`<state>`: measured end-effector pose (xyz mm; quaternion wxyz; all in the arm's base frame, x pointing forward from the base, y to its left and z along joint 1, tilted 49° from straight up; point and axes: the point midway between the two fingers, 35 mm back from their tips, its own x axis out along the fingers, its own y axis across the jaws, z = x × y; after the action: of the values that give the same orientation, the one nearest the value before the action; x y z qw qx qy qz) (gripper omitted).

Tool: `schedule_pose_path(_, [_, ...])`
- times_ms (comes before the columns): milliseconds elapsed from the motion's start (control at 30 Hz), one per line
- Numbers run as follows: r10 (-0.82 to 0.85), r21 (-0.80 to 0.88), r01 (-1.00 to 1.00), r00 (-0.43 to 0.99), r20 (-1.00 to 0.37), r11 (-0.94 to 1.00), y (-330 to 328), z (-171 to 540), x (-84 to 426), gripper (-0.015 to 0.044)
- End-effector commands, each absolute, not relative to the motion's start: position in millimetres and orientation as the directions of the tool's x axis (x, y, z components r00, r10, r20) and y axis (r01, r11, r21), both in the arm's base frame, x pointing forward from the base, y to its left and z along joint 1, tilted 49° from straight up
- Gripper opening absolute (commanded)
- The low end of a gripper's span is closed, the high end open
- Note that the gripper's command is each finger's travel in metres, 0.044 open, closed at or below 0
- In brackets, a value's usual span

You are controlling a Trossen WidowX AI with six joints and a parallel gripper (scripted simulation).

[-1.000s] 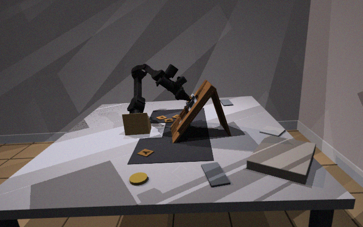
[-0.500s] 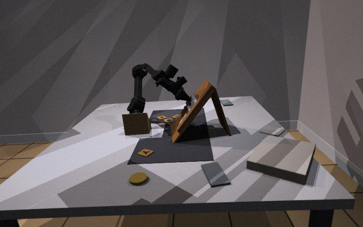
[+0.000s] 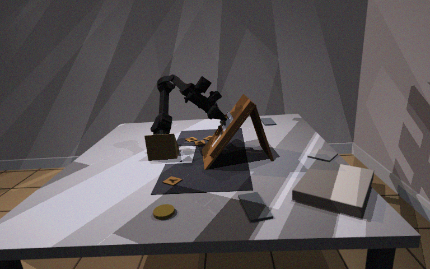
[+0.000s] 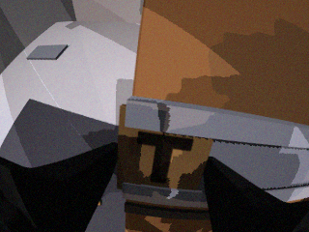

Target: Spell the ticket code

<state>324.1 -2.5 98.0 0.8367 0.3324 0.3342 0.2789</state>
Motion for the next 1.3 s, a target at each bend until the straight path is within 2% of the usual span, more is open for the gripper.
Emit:
schedule_pose_path(0, [0.693,0.742,-0.253,0.619,-0.369,0.621,-3.3,96.8,324.8,0.0000])
schedule_pose_path(1267, [0.692,0.741,-0.253,0.620,-0.370,0.622,-15.8,81.6,330.1,0.0000])
